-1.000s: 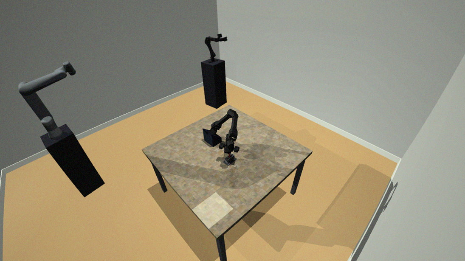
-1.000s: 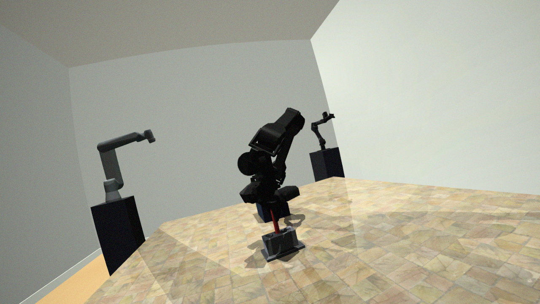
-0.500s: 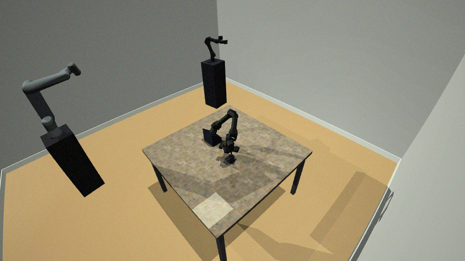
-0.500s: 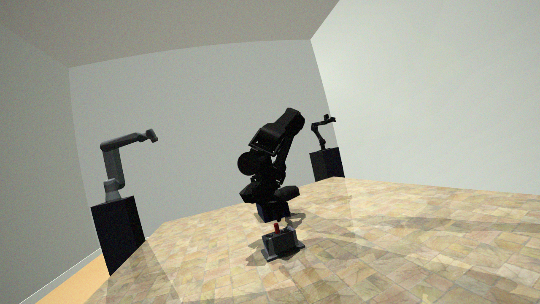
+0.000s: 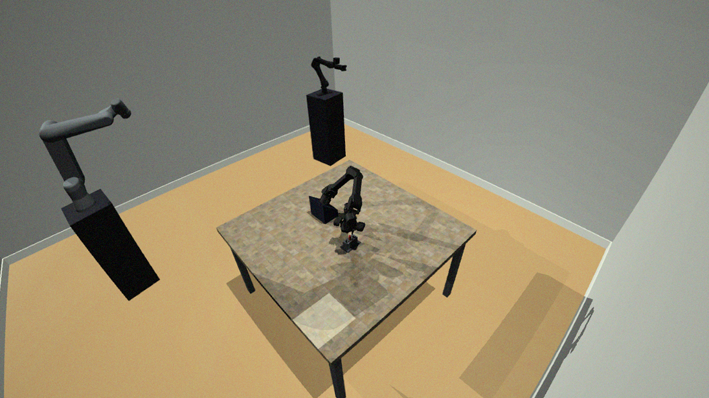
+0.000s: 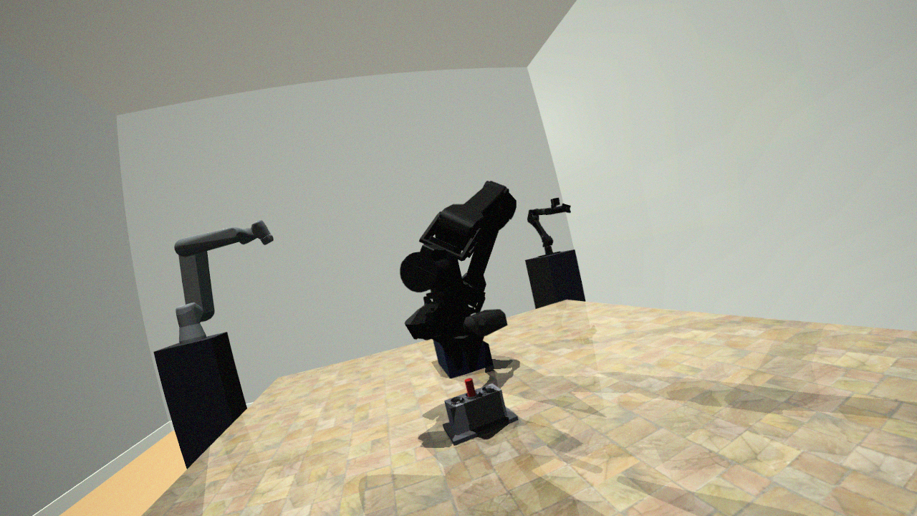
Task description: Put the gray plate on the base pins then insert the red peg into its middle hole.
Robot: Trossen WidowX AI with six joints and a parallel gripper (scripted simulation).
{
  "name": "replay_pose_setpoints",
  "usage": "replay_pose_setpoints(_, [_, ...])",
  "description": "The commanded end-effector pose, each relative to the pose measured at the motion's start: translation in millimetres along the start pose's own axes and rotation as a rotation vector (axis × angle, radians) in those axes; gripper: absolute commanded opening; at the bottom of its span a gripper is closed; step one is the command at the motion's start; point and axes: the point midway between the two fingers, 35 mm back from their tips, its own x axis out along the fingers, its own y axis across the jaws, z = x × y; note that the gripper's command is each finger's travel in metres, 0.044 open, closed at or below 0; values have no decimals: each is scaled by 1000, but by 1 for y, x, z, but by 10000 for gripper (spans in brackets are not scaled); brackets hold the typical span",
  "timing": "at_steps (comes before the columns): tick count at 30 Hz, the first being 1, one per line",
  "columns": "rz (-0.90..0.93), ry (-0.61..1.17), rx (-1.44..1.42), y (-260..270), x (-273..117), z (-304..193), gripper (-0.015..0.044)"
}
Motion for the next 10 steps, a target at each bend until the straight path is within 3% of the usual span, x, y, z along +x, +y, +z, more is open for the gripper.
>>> replay_pose_setpoints(1, [-2,-1,-3,0,-3,0,150])
replay_pose_setpoints(10, [-3,-1,-3,1,-9,0,150])
